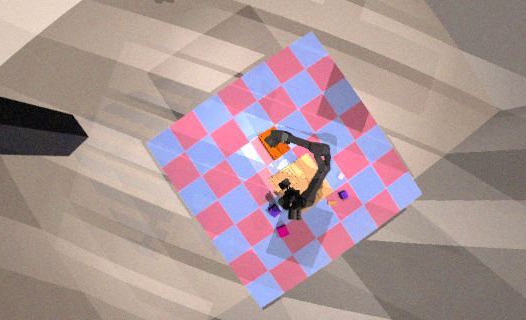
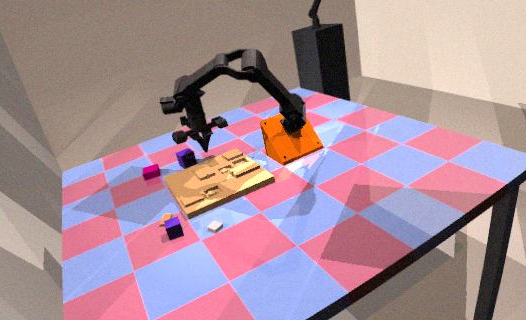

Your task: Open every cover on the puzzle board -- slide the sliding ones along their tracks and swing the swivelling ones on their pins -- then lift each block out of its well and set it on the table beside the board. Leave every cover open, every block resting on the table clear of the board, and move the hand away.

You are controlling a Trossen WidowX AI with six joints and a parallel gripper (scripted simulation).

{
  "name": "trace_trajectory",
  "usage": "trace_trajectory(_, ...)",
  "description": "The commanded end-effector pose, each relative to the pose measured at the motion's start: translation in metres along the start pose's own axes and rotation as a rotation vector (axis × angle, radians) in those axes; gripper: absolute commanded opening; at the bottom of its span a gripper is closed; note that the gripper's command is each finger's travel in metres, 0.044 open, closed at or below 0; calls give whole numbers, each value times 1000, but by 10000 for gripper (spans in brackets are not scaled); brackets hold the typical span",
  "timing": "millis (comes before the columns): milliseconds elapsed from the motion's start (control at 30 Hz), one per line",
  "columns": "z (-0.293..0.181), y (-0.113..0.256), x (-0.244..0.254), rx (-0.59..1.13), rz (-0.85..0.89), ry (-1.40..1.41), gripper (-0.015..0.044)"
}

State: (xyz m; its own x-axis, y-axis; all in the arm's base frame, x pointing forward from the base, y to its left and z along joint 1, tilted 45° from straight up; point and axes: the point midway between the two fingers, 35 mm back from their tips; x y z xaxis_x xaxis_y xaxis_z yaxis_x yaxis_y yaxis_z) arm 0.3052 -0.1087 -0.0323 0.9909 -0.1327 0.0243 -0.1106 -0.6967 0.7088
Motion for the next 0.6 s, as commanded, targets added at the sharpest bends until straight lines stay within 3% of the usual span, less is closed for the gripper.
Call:
trace_trajectory(0, 2, 0, 0, -4, -3, -12, 0)
trace_trajectory(567, 2, -3, 0, -4, -2, -12, 0)
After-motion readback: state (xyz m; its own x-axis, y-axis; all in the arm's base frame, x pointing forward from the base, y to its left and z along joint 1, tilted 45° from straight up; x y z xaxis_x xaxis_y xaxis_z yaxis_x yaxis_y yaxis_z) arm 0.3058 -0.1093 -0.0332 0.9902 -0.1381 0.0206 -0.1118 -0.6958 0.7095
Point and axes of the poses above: the point midway between the two fingers, 35 mm back from their tips, its own y axis back along the fingers, its own x axis across the jaws, z = x × y
